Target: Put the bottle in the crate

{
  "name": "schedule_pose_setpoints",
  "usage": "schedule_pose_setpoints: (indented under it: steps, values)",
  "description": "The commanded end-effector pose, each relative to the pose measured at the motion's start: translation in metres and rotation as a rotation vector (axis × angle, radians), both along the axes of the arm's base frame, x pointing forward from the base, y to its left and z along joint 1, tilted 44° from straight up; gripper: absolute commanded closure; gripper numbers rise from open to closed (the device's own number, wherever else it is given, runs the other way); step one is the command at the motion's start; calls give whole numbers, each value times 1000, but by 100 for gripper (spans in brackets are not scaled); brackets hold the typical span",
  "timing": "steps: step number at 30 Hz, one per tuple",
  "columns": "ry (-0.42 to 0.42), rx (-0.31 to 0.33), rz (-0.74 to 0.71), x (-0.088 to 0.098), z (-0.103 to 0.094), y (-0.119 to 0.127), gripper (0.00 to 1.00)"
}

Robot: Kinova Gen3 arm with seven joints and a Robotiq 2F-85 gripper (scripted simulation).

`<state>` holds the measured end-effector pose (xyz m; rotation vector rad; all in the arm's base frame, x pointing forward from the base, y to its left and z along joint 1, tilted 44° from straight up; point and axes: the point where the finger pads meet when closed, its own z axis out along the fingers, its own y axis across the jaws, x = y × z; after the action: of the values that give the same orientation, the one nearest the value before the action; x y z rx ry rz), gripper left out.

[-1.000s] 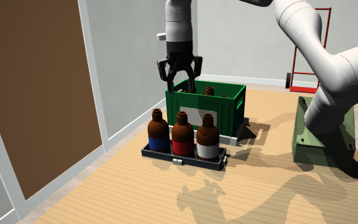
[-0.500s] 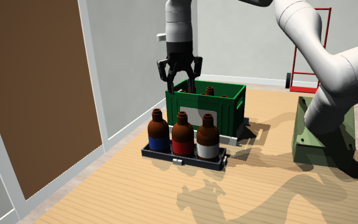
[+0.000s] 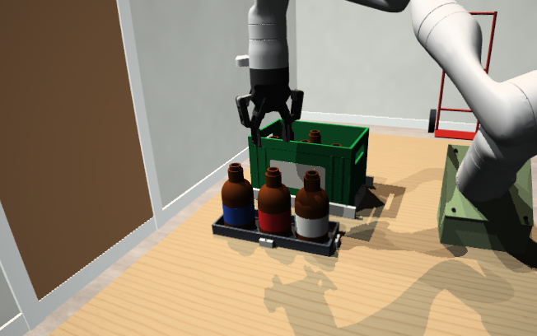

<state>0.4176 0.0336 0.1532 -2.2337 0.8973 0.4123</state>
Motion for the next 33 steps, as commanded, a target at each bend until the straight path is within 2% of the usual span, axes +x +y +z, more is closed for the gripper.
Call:
schedule_pose_setpoints:
  steps: [1,33]
  values:
    - [0,1,1,0,-2,2,36]
    - [0,1,1,-1,-24,23,36]
